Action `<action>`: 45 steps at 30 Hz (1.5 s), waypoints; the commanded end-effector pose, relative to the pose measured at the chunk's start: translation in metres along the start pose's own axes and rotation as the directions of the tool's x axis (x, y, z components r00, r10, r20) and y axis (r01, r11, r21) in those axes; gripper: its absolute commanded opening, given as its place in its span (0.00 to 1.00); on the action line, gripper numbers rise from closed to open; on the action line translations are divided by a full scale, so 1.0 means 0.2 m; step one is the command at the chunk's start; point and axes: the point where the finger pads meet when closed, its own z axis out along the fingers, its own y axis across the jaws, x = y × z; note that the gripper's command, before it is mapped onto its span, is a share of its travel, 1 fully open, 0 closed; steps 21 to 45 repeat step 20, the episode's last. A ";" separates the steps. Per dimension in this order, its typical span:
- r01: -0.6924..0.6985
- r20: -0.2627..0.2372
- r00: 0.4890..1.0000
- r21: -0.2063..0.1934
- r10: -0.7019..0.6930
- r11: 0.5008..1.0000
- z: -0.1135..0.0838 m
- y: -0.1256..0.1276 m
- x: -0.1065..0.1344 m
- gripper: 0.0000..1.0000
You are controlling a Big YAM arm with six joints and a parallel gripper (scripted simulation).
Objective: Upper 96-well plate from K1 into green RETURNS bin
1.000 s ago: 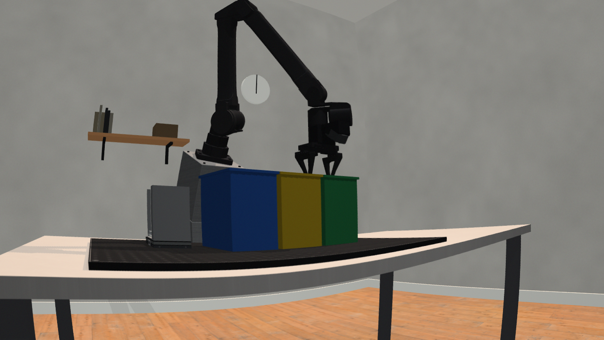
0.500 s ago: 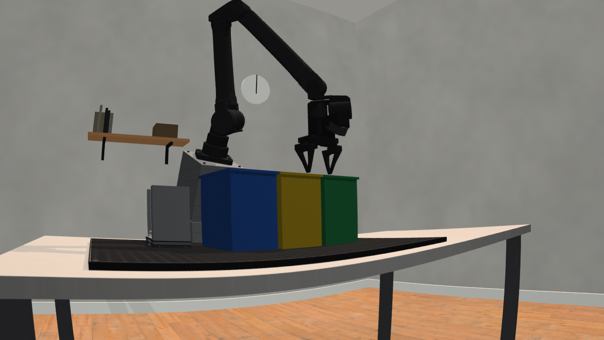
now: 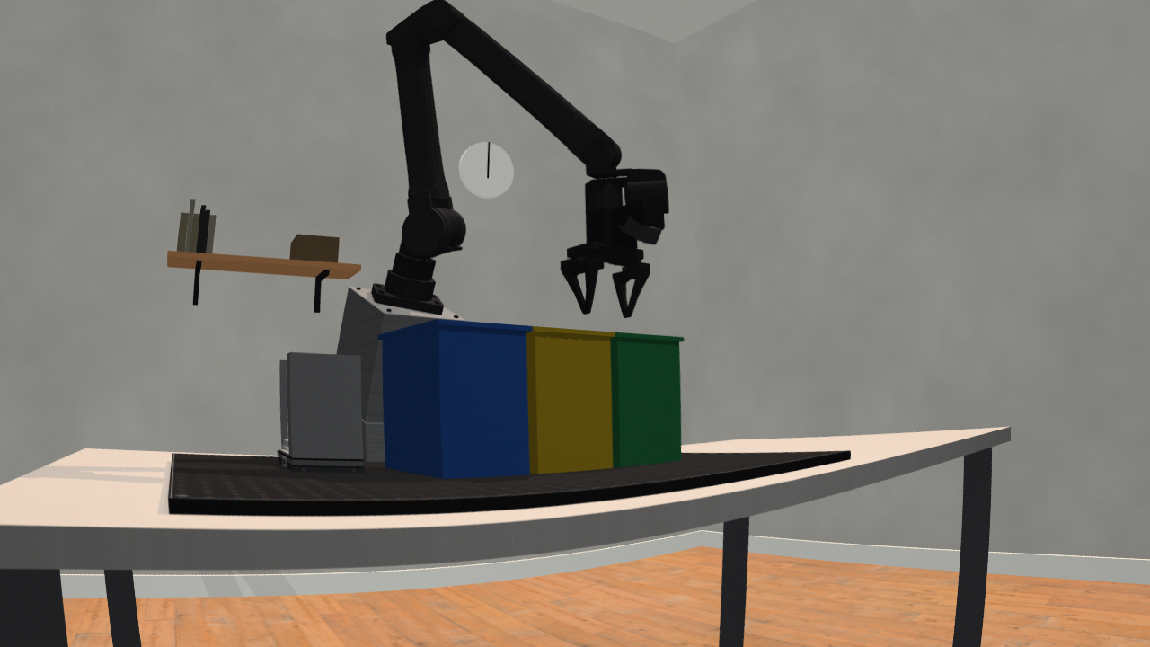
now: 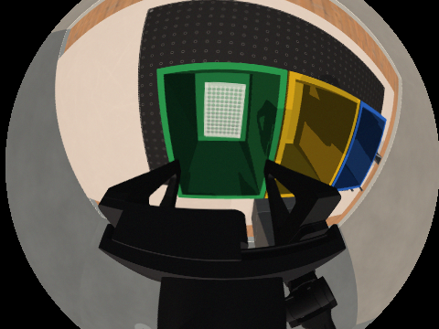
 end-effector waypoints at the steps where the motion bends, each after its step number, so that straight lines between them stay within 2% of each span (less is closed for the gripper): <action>1: -0.026 0.044 0.999 -0.033 0.027 0.999 -0.11 0.06 -0.10 0.82; 2: -0.029 0.044 0.999 -0.031 0.030 0.999 -0.11 0.06 -0.11 0.82; 3: -0.016 0.024 1.000 -0.016 0.016 1.000 -0.05 0.03 -0.06 0.82; 45: -0.016 0.024 1.000 -0.016 0.016 1.000 -0.05 0.03 -0.06 0.82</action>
